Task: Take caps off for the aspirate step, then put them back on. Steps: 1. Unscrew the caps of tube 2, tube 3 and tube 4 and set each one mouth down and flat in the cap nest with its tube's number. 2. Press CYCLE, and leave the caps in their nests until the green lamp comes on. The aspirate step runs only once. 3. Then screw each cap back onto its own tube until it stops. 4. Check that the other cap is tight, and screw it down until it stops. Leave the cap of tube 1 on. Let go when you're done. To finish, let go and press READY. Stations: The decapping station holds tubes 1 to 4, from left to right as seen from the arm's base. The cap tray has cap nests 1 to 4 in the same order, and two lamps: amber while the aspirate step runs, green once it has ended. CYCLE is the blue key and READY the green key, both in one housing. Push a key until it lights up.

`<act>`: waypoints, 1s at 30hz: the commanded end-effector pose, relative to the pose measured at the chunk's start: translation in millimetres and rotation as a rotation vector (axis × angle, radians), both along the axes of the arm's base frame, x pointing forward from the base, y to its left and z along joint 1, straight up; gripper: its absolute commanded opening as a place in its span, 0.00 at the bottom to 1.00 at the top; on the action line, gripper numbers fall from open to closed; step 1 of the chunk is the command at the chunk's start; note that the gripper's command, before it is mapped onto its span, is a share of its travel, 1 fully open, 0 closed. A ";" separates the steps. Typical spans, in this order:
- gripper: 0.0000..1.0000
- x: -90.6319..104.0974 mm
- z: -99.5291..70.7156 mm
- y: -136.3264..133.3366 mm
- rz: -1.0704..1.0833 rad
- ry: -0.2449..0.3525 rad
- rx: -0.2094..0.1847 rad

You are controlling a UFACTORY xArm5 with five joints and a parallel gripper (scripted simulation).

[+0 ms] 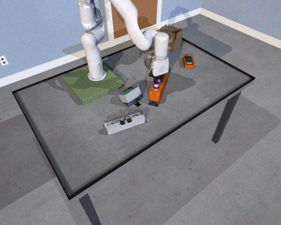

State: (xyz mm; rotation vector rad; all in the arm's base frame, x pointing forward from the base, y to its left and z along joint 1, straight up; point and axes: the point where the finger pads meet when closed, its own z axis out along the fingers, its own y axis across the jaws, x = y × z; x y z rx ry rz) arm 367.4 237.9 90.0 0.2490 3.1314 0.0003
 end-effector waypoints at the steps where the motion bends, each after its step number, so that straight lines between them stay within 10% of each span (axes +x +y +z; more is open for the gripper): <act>1: 0.46 0.9 1.1 0.5 0.010 -0.002 0.003; 11: 0.46 0.9 1.1 0.5 0.010 -0.002 0.003; 30: 0.46 0.9 1.0 0.5 -0.886 0.000 0.004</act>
